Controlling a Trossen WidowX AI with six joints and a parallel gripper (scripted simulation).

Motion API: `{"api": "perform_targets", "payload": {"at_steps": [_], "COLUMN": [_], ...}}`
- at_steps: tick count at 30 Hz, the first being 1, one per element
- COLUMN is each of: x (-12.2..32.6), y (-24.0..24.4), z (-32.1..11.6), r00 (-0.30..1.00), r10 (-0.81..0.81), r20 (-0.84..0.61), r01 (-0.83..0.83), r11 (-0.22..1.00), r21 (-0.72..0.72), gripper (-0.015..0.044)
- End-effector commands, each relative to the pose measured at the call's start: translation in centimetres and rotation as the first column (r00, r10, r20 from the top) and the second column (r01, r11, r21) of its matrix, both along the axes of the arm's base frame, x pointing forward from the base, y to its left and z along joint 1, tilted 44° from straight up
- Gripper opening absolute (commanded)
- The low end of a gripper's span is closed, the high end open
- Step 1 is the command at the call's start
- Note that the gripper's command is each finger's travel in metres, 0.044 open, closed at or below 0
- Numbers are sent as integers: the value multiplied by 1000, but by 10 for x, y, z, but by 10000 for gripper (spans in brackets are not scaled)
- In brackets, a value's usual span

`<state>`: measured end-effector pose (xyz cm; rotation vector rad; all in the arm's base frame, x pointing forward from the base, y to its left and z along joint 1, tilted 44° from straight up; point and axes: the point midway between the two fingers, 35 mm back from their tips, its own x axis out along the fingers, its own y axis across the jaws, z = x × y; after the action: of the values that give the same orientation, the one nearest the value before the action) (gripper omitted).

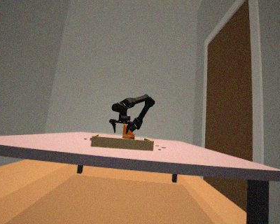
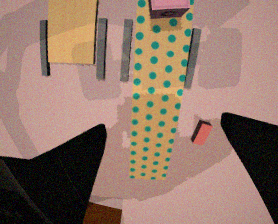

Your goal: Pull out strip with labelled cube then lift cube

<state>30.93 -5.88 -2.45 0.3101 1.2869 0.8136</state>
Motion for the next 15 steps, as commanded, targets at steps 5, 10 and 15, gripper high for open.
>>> {"api": "perform_targets", "payload": {"at_steps": [5, 10, 15], "x": [30, 50, 70], "y": [2, 3, 4], "z": [8, 13, 18], "r00": [1000, 1000, 1000], "r10": [-1, -1, -1], "r20": [-7, -6, -5], "r01": [1, 1, 1], "r11": [1000, 1000, 1000], "r21": [8, 8, 8], "gripper": [440, 440, 440]}}
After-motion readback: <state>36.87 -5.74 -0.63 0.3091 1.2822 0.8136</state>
